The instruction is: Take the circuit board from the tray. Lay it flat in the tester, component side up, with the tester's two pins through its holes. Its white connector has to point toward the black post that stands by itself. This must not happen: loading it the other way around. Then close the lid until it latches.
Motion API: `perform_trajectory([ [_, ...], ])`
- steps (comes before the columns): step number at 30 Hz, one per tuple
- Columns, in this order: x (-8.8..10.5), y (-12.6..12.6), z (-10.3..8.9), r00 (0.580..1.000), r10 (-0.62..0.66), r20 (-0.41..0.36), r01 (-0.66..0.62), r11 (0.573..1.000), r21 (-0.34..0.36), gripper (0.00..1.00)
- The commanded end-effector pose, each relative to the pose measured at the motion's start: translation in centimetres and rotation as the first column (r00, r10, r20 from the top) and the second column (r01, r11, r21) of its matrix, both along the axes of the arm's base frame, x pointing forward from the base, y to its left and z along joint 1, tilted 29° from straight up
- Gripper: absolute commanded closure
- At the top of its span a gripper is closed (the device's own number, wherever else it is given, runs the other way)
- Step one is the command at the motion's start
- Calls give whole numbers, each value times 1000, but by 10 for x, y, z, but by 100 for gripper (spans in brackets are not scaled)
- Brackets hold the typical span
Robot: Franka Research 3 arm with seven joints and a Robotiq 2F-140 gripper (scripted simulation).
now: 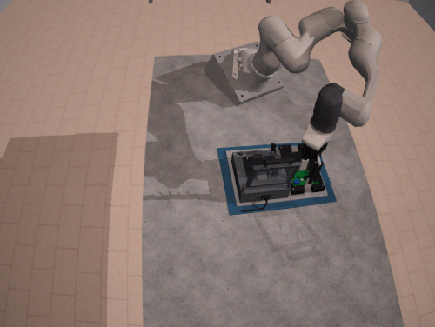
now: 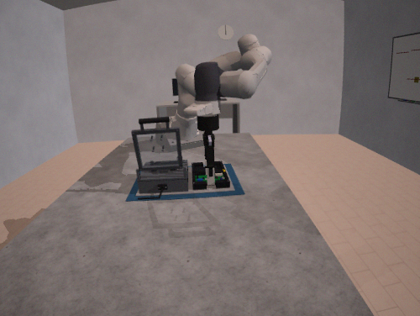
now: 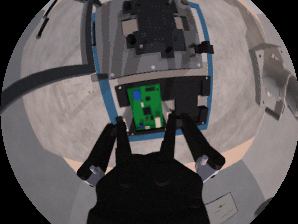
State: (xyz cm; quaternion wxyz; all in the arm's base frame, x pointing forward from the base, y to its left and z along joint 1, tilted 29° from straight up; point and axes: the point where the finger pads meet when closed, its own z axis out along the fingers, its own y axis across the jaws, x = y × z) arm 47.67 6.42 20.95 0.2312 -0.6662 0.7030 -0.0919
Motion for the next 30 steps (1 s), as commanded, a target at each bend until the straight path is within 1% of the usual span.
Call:
perform_trajectory([
  [1, 1, 0, 0, 1000, 2, 2, -2, 1000, 0, 53],
  [4, 1, 0, 0, 1000, 2, 2, -2, 1000, 0, 54],
  [30, 1, 0, 0, 1000, 2, 2, -2, 1000, 0, 54],
])
